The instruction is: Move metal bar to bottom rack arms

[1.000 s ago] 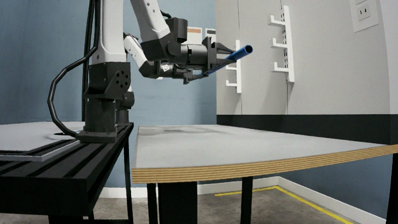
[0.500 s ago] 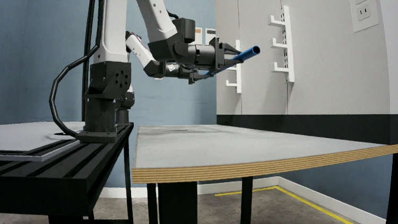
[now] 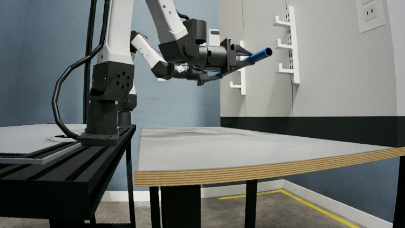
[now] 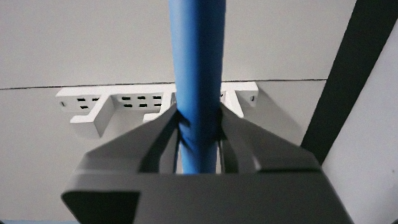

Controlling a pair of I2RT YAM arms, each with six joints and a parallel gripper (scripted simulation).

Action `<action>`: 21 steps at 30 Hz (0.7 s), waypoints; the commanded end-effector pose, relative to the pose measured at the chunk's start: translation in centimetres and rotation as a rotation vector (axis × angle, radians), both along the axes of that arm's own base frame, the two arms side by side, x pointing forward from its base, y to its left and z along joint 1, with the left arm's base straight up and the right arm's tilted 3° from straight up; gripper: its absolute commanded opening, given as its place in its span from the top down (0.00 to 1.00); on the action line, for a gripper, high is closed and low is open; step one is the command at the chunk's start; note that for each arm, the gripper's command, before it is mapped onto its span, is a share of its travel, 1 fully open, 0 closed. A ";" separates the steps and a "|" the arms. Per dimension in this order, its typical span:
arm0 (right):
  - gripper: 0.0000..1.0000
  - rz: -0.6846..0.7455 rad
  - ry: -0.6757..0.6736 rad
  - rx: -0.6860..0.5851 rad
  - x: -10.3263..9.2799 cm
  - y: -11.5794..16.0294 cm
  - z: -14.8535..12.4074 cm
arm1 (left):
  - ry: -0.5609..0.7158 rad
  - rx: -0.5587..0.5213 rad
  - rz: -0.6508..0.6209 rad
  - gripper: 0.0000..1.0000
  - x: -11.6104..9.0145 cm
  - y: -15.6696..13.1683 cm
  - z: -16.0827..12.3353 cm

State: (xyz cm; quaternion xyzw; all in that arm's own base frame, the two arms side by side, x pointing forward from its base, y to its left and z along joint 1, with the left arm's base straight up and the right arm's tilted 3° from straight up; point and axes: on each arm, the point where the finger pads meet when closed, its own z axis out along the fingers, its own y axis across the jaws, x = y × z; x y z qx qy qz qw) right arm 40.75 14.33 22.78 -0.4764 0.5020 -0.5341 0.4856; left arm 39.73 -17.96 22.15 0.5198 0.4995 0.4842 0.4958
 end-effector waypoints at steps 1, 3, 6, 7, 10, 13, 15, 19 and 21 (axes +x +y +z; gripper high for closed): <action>1.00 -0.009 -0.023 0.017 0.7 -0.1 1.0 | -0.047 -0.023 -0.003 1.00 1.0 -0.1 1.9; 1.00 -0.009 -0.023 0.017 1.1 -0.2 1.1 | -0.047 -0.023 -0.003 1.00 1.3 -0.1 2.0; 1.00 -0.009 -0.023 0.017 1.6 -0.2 1.1 | -0.047 -0.023 -0.003 1.00 1.8 -0.2 2.0; 1.00 -0.009 -0.023 0.017 1.7 -0.2 1.1 | -0.047 -0.023 -0.003 1.00 2.0 -0.2 2.0; 1.00 -0.009 -0.023 0.017 2.2 -0.3 1.1 | -0.047 -0.023 -0.003 1.00 2.5 -0.2 2.0; 1.00 -0.009 -0.023 0.017 2.7 -0.3 1.2 | -0.047 -0.023 -0.003 1.00 3.0 -0.2 2.0; 1.00 -0.009 -0.023 0.017 3.1 -0.3 1.2 | -0.047 -0.023 -0.003 1.00 3.3 -0.2 2.0; 1.00 -0.009 -0.023 0.017 3.2 -0.4 1.2 | -0.047 -0.023 -0.003 1.00 3.5 -0.2 2.0; 1.00 -0.009 -0.023 0.017 3.2 -0.4 1.2 | -0.047 -0.023 -0.003 1.00 3.5 -0.2 2.1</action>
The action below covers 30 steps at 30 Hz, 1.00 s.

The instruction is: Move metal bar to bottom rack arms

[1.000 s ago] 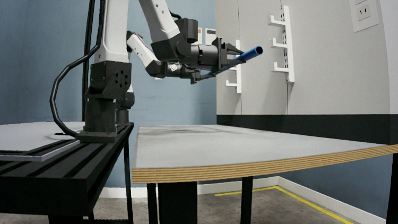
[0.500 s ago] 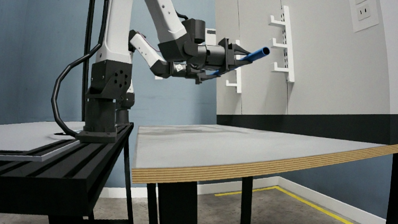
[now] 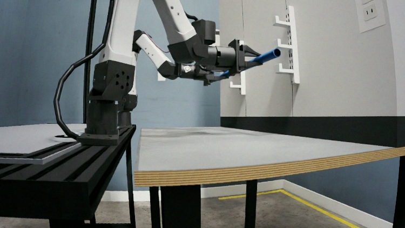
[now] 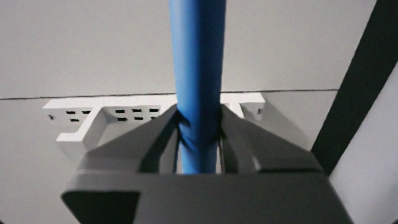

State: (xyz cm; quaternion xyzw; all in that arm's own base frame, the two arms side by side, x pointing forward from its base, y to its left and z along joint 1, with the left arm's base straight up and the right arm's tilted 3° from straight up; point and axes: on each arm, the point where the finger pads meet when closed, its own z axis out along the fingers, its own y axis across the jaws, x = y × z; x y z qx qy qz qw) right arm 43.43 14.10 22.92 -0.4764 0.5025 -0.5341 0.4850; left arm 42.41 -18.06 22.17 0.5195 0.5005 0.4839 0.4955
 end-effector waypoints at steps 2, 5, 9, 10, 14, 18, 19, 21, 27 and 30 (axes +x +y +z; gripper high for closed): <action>1.00 -0.008 -0.024 0.017 0.5 -0.1 1.1 | -0.049 -0.022 -0.004 1.00 0.8 -0.1 2.1; 1.00 -0.008 -0.024 0.017 0.5 -0.1 1.1 | -0.049 -0.022 -0.004 1.00 0.8 -0.1 2.1; 1.00 -0.008 -0.024 0.017 0.5 -0.1 1.1 | -0.049 -0.022 -0.004 1.00 0.8 -0.1 2.1; 1.00 -0.008 -0.024 0.017 0.5 -0.1 1.1 | -0.049 -0.022 -0.004 1.00 0.8 -0.1 2.1; 1.00 -0.008 -0.024 0.017 0.5 -0.1 1.1 | -0.049 -0.022 -0.004 1.00 0.8 -0.1 2.1; 1.00 -0.008 -0.024 0.017 0.7 -0.1 1.1 | -0.049 -0.022 -0.004 1.00 1.0 -0.1 2.1; 1.00 -0.008 -0.024 0.017 0.7 -0.1 1.1 | -0.049 -0.022 -0.004 1.00 1.1 -0.1 2.1; 1.00 -0.008 -0.024 0.017 0.8 -0.1 1.1 | -0.049 -0.022 -0.004 1.00 1.2 -0.1 2.2; 1.00 -0.008 -0.024 0.017 1.0 -0.2 1.1 | -0.049 -0.022 -0.004 1.00 1.6 -0.2 2.2; 1.00 -0.008 -0.024 0.017 1.0 -0.2 1.1 | -0.049 -0.022 -0.004 1.00 1.8 -0.2 2.2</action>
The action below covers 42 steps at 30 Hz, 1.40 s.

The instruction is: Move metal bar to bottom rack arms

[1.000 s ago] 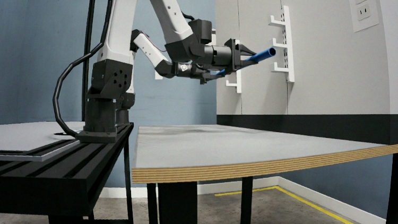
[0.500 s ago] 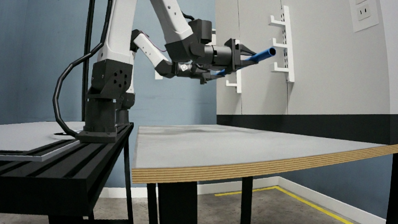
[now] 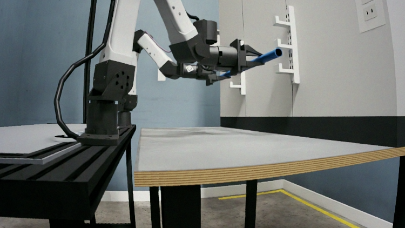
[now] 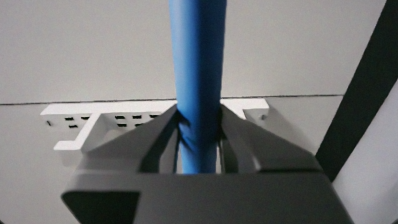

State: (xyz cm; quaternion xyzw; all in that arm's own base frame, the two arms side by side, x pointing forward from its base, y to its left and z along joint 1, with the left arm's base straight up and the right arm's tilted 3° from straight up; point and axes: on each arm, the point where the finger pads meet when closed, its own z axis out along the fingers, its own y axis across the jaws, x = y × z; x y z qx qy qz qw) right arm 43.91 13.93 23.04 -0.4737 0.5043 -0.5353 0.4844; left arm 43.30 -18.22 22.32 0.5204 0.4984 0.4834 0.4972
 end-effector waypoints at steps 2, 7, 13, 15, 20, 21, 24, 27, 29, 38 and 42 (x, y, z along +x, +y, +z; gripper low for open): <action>1.00 -0.002 -0.022 0.014 0.6 0.0 1.0 | -0.046 -0.023 0.001 1.00 1.0 0.0 2.0; 1.00 -0.002 -0.022 0.014 1.1 0.0 1.0 | -0.046 -0.023 0.001 1.00 1.4 0.0 2.0; 1.00 -0.002 -0.022 0.014 1.6 0.0 1.0 | -0.046 -0.023 0.001 1.00 2.0 0.0 2.0; 1.00 -0.002 -0.022 0.014 1.8 0.0 1.0 | -0.046 -0.023 0.001 1.00 2.2 0.0 2.0; 1.00 -0.002 -0.022 0.014 2.0 0.0 1.0 | -0.046 -0.023 0.001 1.00 2.4 0.1 2.0; 1.00 -0.002 -0.022 0.014 2.1 0.0 1.0 | -0.046 -0.023 0.001 1.00 2.5 0.1 2.0; 1.00 -0.002 -0.022 0.014 2.4 0.0 1.0 | -0.046 -0.023 0.001 1.00 2.8 0.1 2.0; 1.00 -0.002 -0.022 0.014 2.7 0.0 1.0 | -0.046 -0.023 0.001 1.00 3.1 0.1 2.0; 1.00 -0.002 -0.022 0.014 2.8 0.0 1.0 | -0.046 -0.023 0.001 1.00 3.3 0.1 2.0; 1.00 -0.002 -0.022 0.014 3.5 -0.1 1.0 | -0.046 -0.023 0.001 1.00 3.9 0.1 2.0; 1.00 -0.002 -0.022 0.014 3.8 -0.1 1.0 | -0.046 -0.023 0.001 1.00 4.2 0.1 2.0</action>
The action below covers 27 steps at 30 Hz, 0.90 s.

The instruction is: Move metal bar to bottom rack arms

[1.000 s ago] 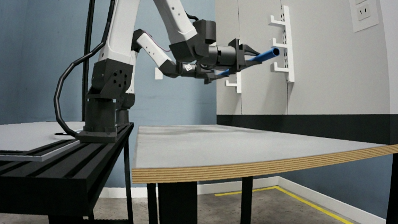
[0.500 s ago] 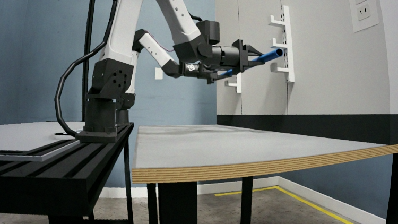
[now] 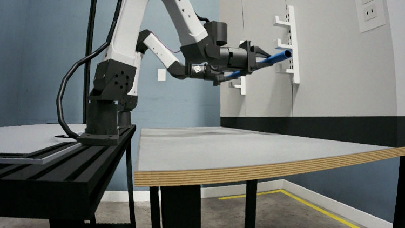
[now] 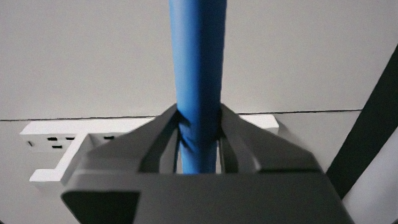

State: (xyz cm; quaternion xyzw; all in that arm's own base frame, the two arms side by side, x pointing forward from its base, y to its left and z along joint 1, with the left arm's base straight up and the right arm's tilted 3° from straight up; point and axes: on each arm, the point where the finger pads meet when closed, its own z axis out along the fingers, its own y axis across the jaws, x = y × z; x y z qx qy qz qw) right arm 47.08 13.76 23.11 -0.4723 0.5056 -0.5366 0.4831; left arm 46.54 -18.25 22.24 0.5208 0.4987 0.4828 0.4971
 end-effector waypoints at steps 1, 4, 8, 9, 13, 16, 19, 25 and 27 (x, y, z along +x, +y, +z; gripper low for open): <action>1.00 0.004 -0.022 0.013 0.8 0.1 1.0 | -0.048 -0.022 0.002 1.00 1.1 0.1 2.1; 1.00 0.004 -0.022 0.013 1.0 0.1 1.0 | -0.048 -0.022 0.002 1.00 1.4 0.1 2.1; 1.00 0.004 -0.022 0.013 1.4 0.0 1.0 | -0.048 -0.022 0.002 1.00 1.7 0.1 2.1; 1.00 0.004 -0.022 0.013 1.4 0.0 1.0 | -0.048 -0.022 0.002 1.00 1.7 0.1 2.1; 1.00 0.004 -0.022 0.013 1.7 0.0 1.0 | -0.048 -0.022 0.002 1.00 2.0 0.1 2.1; 1.00 0.004 -0.022 0.013 1.9 0.0 1.0 | -0.048 -0.022 0.002 1.00 2.3 0.1 2.1; 1.00 0.004 -0.022 0.013 2.2 0.0 1.1 | -0.048 -0.022 0.002 1.00 2.5 0.0 2.1; 1.00 0.004 -0.022 0.013 2.7 -0.1 1.1 | -0.048 -0.022 0.002 1.00 3.1 0.0 2.1; 1.00 0.004 -0.022 0.013 2.7 -0.1 1.1 | -0.048 -0.022 0.002 1.00 3.1 0.0 2.1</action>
